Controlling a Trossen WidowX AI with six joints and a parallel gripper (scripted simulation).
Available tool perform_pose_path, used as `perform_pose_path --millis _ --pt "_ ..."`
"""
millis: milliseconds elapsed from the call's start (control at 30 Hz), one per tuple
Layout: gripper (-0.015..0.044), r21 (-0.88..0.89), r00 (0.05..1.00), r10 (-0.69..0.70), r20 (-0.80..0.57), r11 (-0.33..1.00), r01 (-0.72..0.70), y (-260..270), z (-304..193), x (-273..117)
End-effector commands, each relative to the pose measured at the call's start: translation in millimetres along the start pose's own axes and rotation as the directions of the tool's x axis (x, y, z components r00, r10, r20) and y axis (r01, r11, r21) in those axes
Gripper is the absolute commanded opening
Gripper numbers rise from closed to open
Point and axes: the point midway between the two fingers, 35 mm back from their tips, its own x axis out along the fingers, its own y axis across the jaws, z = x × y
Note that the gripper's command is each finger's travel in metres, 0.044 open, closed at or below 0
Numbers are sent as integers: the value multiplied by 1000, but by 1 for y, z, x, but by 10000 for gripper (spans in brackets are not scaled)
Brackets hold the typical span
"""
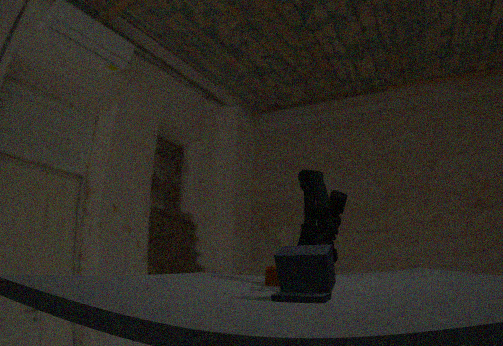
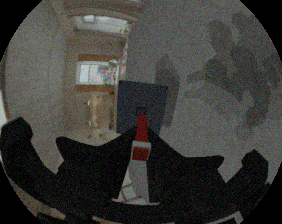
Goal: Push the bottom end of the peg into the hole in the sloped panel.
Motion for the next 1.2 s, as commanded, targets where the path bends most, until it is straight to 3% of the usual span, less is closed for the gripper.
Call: perform_pose_path --millis 0,1167 --pt "0 -6 1000 5 -7 1000 -5 1 -2 3" --pt "0 -23 999 41 -25 999 -42 0 -6 30"
